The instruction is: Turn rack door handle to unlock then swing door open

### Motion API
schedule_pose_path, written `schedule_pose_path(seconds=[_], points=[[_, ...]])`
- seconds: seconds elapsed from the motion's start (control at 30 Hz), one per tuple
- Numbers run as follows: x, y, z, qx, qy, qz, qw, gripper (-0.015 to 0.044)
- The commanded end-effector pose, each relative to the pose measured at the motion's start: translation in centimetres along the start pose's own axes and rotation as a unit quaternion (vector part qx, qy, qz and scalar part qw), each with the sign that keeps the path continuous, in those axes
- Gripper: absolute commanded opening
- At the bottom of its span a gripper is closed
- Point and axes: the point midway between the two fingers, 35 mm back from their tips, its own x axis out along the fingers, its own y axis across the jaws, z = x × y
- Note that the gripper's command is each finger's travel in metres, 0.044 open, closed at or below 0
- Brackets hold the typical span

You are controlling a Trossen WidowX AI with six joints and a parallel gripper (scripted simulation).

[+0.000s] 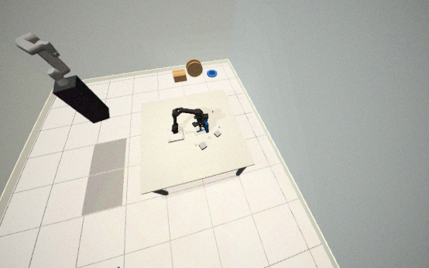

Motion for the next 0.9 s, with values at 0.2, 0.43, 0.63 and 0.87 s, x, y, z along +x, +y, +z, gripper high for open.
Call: schedule_pose_path(seconds=[0.2, 0.43, 0.63, 0.87], points=[[0.0, 0.0, 0.0, -0.002, -0.001, 0.0, 1.0, 0.0041], [0.0, 0.0, 0.0, 0.0, -0.001, 0.0, 1.0, 0.0016], [0.0, 0.5, 0.3, 0.056, -0.001, 0.0, 0.998, 0.0016], [0.0, 1.1, 0.7, 0.131, -0.001, 0.0, 0.991, 0.0016]])
